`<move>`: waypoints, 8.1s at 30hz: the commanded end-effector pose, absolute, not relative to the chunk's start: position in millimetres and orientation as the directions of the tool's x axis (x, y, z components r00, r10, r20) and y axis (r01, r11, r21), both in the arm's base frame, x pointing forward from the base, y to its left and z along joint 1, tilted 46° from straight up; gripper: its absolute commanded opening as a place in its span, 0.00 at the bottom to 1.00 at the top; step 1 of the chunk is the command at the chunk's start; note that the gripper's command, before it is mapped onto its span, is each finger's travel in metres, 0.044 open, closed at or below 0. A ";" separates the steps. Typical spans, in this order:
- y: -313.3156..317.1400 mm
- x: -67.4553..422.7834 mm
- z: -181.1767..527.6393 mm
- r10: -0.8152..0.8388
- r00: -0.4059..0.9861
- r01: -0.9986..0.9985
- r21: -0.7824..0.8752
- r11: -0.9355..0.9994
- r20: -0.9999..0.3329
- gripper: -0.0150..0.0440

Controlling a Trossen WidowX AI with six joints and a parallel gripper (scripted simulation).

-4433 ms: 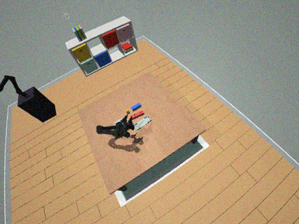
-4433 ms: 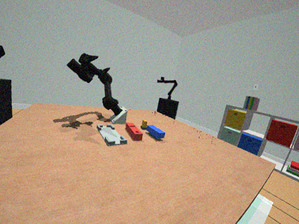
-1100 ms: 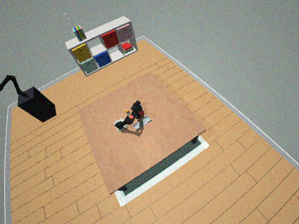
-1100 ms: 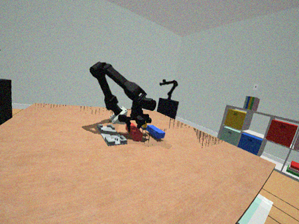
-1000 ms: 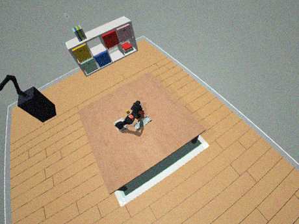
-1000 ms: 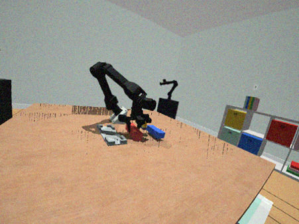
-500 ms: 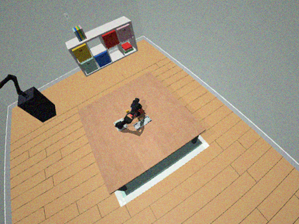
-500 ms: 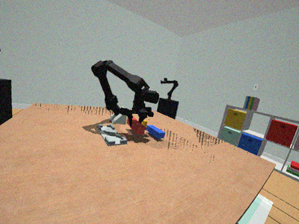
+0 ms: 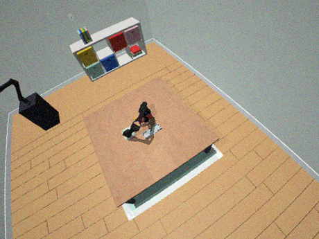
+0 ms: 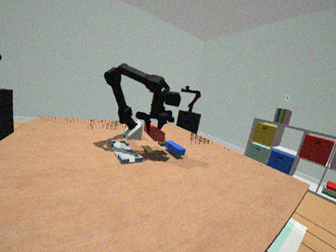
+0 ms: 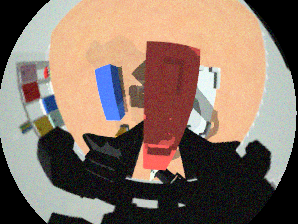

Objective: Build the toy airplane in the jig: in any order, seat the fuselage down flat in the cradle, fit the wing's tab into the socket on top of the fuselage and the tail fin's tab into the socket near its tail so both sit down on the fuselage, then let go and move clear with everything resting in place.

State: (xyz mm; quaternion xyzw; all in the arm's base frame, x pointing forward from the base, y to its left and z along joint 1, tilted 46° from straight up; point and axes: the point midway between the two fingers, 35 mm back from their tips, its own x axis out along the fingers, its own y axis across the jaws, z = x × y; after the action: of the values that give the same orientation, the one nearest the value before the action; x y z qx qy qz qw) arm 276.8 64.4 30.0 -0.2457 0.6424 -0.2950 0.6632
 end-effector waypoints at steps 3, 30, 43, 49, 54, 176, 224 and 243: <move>77.4 275.3 43.3 -0.702 0.002 0.083 -0.700 0.710 -0.712 0.25; 41.0 276.8 78.4 -0.695 0.004 0.012 -0.695 0.719 -0.719 0.25; 5.1 273.5 87.8 -0.695 0.003 -0.043 -0.695 0.718 -0.719 0.25; -12.9 270.5 93.2 -0.700 0.004 -0.063 -0.699 0.713 -0.714 0.25; -27.8 267.0 97.6 -0.705 0.003 -0.079 -0.703 0.707 -0.709 0.25; 148.6 319.6 3.4 -0.693 0.002 -0.050 -0.692 0.720 -0.721 1.00; 102.4 318.6 -98.5 -0.702 0.007 -0.037 -0.702 0.711 -0.712 1.00; 98.4 318.4 -102.1 -0.703 0.007 -0.037 -0.702 0.711 -0.712 0.54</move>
State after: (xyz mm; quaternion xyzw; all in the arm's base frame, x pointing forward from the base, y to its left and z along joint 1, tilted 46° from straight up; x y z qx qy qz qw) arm 318.1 99.2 -102.1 -0.2779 0.6576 -0.2559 0.6518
